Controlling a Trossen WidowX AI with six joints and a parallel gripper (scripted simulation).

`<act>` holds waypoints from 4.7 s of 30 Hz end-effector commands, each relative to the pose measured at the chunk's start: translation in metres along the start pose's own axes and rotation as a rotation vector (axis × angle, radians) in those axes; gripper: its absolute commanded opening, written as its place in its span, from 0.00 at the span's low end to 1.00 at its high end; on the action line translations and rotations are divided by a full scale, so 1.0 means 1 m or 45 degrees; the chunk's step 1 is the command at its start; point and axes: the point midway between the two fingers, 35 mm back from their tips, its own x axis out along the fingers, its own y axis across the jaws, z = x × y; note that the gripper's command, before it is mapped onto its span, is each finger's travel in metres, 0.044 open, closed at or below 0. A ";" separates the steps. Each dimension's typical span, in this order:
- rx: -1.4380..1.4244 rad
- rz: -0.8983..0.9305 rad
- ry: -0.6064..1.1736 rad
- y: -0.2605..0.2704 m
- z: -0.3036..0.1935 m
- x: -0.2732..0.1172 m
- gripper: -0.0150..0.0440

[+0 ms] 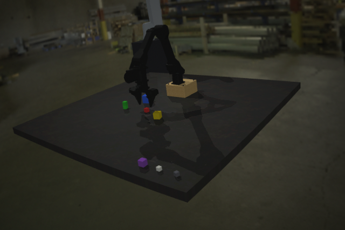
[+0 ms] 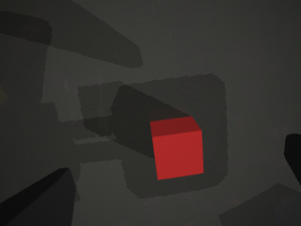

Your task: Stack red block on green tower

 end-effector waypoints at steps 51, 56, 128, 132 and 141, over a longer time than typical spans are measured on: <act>0.007 0.001 0.019 0.000 -0.004 0.028 0.34; 0.007 0.001 0.019 0.000 -0.004 0.028 0.29; 0.006 -0.018 0.017 -0.168 0.015 -0.090 0.25; 0.006 -0.018 0.017 -0.168 0.015 -0.077 0.25; 0.006 -0.018 0.017 -0.168 0.015 -0.046 0.25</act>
